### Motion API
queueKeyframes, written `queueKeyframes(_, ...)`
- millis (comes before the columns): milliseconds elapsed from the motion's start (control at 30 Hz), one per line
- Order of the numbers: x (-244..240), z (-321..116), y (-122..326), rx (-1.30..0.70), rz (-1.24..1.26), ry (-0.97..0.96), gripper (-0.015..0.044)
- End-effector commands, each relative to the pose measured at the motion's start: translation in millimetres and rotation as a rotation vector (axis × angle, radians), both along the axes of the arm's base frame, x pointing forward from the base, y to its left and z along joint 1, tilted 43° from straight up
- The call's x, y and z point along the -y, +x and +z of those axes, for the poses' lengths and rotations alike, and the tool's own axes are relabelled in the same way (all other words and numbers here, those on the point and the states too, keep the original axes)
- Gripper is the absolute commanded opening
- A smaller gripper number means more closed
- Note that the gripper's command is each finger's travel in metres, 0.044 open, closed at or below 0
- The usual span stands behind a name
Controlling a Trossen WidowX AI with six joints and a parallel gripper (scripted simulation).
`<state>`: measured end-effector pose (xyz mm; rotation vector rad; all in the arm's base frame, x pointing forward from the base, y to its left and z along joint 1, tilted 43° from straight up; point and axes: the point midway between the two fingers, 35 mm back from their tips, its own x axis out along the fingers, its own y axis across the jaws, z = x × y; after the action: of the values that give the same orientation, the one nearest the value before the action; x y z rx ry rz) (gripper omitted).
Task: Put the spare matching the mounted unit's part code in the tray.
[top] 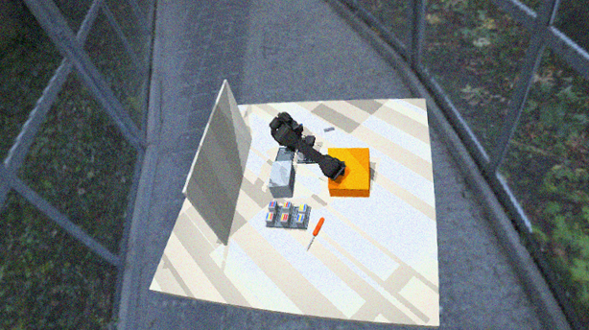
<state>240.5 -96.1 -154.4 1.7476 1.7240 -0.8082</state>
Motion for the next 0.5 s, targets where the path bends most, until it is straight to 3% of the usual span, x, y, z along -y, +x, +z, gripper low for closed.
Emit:
queueKeyframes(0,-6,-5,0,-0.001,-0.005,0.006,0.0300)
queueKeyframes(467,-21,-22,-2,-0.001,-0.005,0.008,0.0300)
